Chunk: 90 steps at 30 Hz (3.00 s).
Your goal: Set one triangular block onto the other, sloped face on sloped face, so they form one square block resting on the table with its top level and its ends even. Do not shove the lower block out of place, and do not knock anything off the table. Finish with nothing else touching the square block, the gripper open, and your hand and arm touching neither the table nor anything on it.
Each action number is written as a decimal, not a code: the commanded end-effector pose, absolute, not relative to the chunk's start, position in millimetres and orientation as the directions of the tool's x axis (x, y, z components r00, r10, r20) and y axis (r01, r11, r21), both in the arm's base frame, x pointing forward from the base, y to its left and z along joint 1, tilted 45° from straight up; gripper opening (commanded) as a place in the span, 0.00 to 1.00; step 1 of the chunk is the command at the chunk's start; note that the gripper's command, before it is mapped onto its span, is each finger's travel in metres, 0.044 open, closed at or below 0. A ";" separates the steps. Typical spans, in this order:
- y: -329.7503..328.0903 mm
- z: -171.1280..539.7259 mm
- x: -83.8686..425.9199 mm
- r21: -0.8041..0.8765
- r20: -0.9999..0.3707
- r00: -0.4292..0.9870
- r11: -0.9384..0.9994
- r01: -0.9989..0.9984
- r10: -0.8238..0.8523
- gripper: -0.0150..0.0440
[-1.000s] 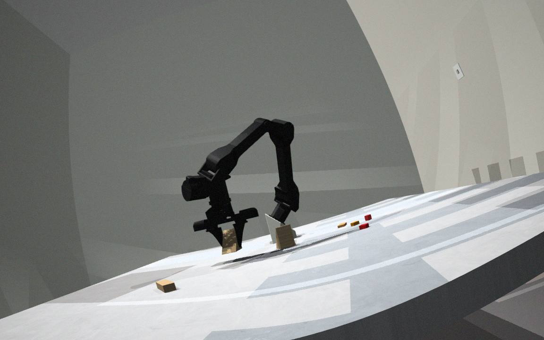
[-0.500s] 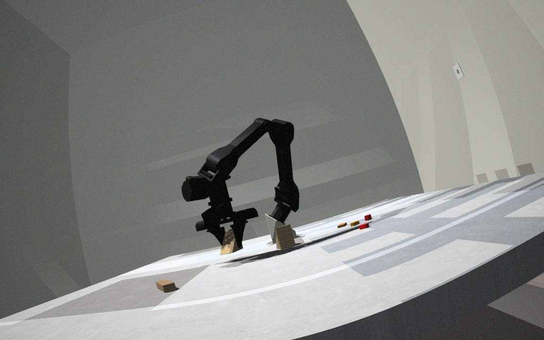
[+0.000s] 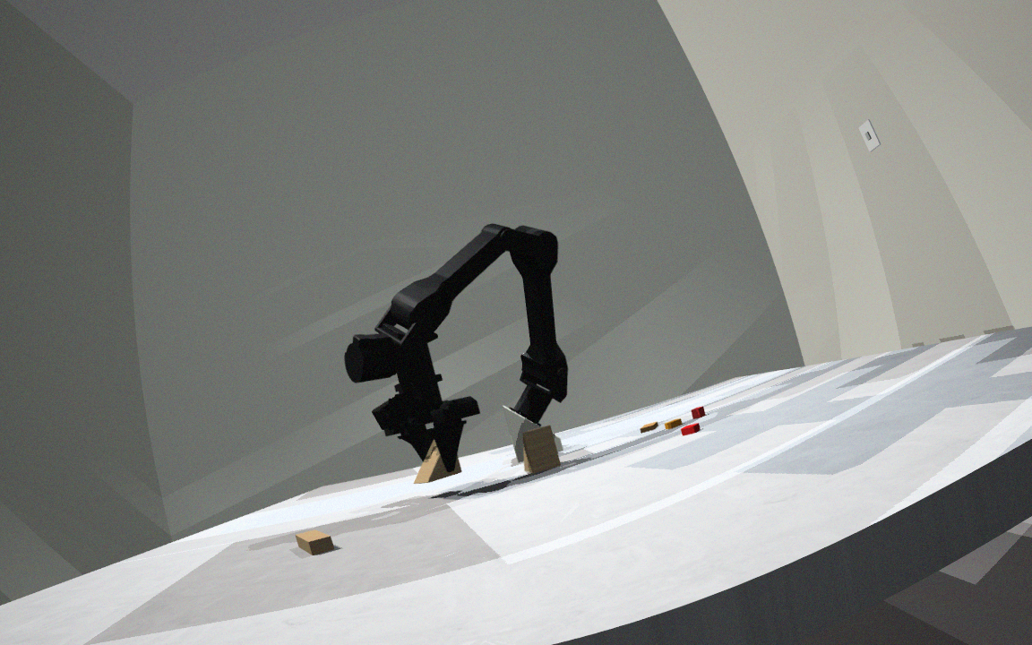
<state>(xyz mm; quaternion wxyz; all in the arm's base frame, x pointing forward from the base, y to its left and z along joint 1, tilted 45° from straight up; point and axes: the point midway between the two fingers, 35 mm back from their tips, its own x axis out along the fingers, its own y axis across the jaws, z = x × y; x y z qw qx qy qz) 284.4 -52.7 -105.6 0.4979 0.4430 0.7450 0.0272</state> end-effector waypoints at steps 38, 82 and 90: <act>-52.5 -105.2 285.8 -0.209 -0.719 -0.101 -0.076 0.975 0.688 0.25; -52.5 -105.2 285.9 -0.276 -0.719 -0.100 -0.150 0.949 0.688 0.25; -52.5 -105.2 285.9 -0.276 -0.719 -0.100 -0.150 0.949 0.688 0.25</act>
